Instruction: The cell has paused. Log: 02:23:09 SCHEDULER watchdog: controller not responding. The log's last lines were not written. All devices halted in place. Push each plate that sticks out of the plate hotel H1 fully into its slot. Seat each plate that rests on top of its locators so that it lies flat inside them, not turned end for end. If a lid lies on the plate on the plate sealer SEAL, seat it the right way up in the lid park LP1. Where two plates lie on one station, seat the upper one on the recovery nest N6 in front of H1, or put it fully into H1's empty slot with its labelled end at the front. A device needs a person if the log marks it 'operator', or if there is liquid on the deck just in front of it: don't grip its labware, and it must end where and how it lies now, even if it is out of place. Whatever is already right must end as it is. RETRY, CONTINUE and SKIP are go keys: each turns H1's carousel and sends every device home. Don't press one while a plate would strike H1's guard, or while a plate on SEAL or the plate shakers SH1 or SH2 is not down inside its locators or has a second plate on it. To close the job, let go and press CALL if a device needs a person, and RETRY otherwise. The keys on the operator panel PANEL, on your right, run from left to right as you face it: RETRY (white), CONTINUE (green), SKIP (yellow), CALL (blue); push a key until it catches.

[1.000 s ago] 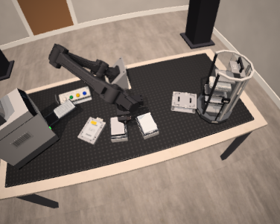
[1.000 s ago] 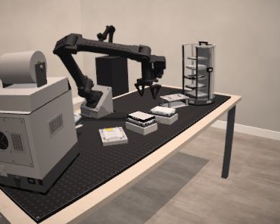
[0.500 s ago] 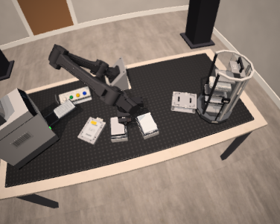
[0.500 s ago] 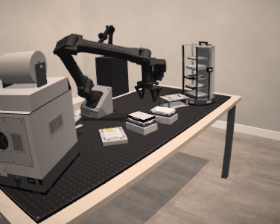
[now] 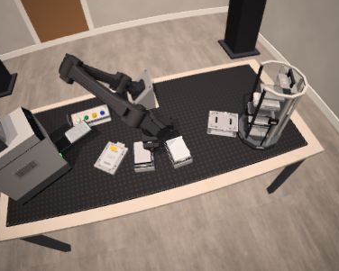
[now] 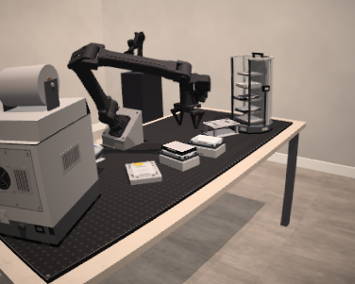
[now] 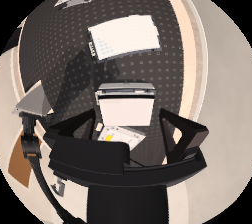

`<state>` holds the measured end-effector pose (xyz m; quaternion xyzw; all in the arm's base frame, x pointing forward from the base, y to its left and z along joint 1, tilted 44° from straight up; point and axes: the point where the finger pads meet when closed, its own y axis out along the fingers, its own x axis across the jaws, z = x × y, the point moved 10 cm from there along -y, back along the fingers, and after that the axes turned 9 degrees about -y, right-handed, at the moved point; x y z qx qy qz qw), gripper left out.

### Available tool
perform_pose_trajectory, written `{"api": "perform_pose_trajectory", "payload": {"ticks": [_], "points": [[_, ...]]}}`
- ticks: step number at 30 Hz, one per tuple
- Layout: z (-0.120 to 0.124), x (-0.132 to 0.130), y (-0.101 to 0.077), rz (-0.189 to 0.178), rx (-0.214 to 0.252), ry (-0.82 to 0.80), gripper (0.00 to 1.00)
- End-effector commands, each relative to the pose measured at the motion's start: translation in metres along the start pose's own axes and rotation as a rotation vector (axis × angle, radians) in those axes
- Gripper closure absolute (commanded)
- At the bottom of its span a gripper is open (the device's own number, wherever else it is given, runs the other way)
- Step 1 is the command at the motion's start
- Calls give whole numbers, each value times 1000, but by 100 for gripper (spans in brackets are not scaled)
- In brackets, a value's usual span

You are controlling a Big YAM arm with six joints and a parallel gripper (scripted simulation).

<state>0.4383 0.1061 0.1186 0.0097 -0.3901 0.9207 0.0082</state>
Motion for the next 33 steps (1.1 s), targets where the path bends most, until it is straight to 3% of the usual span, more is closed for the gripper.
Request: {"api": "perform_pose_trajectory", "payload": {"ticks": [1, 29, 30, 31, 32, 33], "points": [[2, -6, -2, 15, -8, 9, 0], [2, -6, -2, 15, -8, 9, 0], [2, -1, 11, -13, -1, -3, 0], [1, 0, -1, -10, 2, -7, 0], [-1, -8, -22, 33, -13, 12, 0], [1, -9, -28, 40, -17, 19, 0]]}}
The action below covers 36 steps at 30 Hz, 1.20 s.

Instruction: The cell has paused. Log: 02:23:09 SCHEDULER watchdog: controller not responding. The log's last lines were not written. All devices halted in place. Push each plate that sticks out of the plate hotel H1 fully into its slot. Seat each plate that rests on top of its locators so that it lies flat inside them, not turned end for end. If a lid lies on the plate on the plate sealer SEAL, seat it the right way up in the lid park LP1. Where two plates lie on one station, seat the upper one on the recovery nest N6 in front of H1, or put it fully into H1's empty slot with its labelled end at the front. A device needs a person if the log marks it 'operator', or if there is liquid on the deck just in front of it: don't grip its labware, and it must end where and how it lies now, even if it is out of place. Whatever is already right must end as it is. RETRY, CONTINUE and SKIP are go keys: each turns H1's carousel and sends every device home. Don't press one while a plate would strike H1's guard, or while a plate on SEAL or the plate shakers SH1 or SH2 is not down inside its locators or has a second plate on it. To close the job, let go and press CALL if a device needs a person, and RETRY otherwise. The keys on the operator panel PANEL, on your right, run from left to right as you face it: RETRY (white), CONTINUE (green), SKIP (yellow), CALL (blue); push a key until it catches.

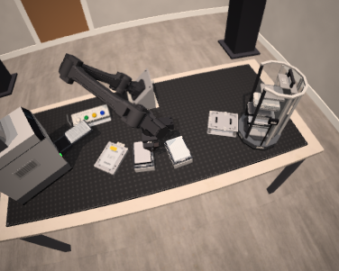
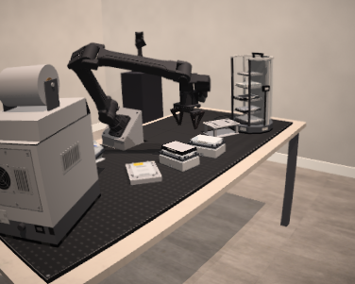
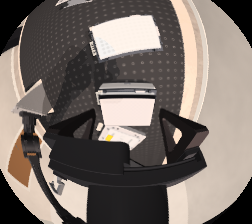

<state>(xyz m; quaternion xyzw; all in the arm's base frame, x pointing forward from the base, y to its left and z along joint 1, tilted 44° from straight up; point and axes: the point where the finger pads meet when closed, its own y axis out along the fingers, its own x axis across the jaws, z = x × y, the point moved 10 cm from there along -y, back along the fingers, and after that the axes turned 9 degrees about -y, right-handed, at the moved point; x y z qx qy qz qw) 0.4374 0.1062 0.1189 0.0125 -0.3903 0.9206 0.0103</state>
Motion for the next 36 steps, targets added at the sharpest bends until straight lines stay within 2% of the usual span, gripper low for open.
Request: {"api": "perform_pose_trajectory", "payload": {"ticks": [1, 10, 13, 17, 27, 30, 36], "points": [[3, -10, -33, 50, -19, 27, 0], [1, -9, -55, 46, -18, 23, 0], [4, -10, -55, 40, -16, 28, 0], [3, -8, -71, 50, -21, 26, 0], [2, -7, -96, 47, -21, 23, 0], [3, -9, -95, 38, -18, 25, 0], [-1, -7, -108, 41, -16, 17, 0]]}}
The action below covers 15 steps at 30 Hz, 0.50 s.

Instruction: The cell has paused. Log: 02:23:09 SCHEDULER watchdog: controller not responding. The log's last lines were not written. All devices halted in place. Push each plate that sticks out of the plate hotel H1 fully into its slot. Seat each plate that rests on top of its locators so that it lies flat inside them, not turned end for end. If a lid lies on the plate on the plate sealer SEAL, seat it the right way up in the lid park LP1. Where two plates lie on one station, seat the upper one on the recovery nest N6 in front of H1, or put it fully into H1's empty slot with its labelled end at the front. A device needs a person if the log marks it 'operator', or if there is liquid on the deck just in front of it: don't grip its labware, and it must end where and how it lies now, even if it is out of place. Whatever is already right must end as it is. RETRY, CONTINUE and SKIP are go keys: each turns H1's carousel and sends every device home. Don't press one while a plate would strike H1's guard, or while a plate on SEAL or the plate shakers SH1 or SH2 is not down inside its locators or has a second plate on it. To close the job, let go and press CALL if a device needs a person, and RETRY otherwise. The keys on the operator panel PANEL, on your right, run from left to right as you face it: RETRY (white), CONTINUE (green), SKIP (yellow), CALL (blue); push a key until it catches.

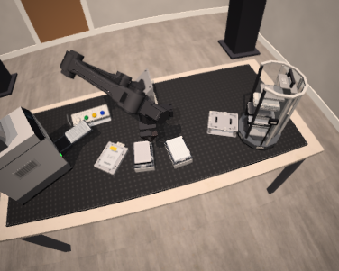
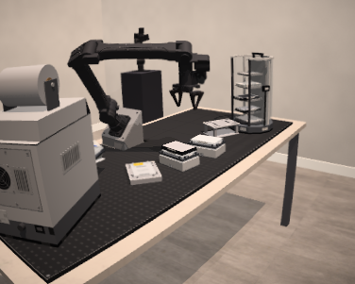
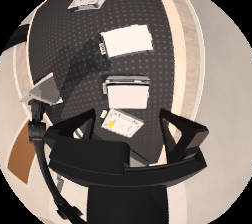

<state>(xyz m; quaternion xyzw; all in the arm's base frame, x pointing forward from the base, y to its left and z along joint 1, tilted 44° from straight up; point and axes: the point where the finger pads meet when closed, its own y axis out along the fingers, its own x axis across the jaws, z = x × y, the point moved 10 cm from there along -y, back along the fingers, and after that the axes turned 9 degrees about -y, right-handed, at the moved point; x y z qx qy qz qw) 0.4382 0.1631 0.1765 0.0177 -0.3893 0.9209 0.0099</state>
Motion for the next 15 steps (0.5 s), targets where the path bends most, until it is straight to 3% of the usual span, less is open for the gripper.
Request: {"api": "perform_pose_trajectory", "payload": {"ticks": [1, 15], "points": [[0, -8, -27, 45, -18, 27, 0], [-43, -13, -24, 38, -25, 391, 0]]}}
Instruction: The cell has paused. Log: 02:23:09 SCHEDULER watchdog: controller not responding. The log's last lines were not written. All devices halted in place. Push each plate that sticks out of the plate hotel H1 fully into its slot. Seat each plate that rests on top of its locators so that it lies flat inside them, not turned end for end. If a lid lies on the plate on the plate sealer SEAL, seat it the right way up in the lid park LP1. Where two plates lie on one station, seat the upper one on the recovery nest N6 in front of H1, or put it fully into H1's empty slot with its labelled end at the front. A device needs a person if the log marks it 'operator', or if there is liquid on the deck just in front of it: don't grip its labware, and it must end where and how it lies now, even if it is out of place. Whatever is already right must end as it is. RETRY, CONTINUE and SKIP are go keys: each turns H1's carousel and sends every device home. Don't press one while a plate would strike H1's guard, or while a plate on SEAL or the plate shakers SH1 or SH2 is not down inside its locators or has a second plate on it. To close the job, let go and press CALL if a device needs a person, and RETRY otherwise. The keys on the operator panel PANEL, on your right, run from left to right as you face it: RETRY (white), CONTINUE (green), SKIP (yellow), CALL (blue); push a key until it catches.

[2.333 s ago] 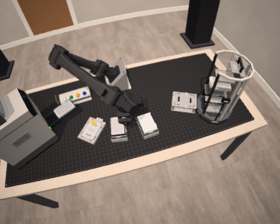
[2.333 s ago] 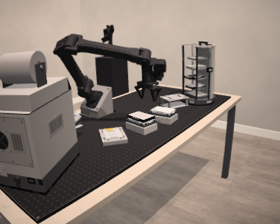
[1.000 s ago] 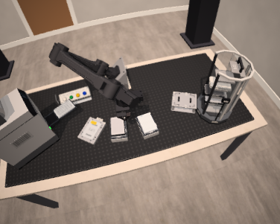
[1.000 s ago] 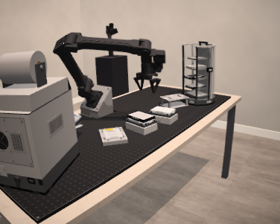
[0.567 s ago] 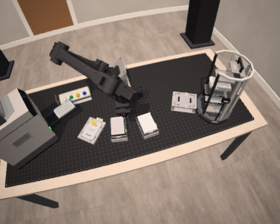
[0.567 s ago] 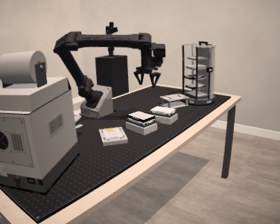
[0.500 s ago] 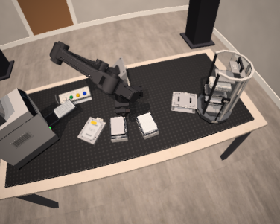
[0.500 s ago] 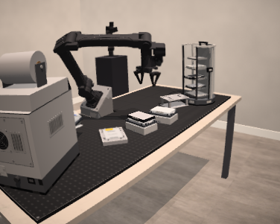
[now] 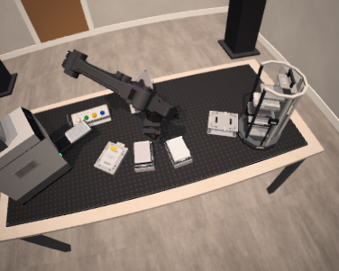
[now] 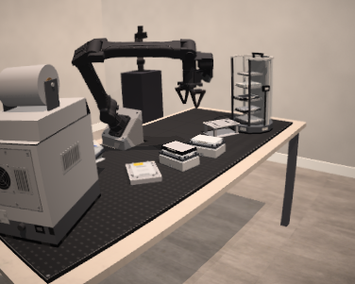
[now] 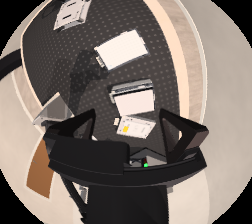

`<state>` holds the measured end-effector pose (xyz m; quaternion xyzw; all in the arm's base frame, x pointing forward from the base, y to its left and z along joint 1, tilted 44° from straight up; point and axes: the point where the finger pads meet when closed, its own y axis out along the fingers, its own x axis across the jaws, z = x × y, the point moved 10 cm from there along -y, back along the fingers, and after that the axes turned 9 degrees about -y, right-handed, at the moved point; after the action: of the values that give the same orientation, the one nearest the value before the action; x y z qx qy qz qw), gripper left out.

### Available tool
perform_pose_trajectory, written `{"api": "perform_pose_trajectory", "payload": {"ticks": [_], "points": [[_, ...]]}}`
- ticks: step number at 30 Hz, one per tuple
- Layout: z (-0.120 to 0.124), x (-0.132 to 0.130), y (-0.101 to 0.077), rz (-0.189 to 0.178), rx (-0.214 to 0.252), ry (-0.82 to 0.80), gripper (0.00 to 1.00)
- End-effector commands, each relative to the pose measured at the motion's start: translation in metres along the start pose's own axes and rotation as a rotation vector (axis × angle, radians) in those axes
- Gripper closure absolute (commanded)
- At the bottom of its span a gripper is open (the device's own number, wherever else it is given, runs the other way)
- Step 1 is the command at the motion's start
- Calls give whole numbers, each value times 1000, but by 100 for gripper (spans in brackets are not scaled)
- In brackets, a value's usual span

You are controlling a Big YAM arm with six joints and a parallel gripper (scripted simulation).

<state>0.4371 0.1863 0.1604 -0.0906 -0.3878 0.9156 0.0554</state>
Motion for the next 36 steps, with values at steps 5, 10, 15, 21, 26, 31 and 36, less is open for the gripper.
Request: {"api": "perform_pose_trajectory", "payload": {"ticks": [5, 10, 15, 21, 26, 31, 36], "points": [[-35, -6, -19, 33, -27, 321, 0], [-51, -3, -19, 31, -30, 487, 0], [-61, -1, -19, 26, -27, 583, 0], [-82, 2, -19, 25, -34, 786, 0], [-99, 5, -19, 23, -37, 846, 0], [-109, 7, -19, 22, -39, 847, 0], [-126, 10, -19, 21, -40, 847, 0]]}}
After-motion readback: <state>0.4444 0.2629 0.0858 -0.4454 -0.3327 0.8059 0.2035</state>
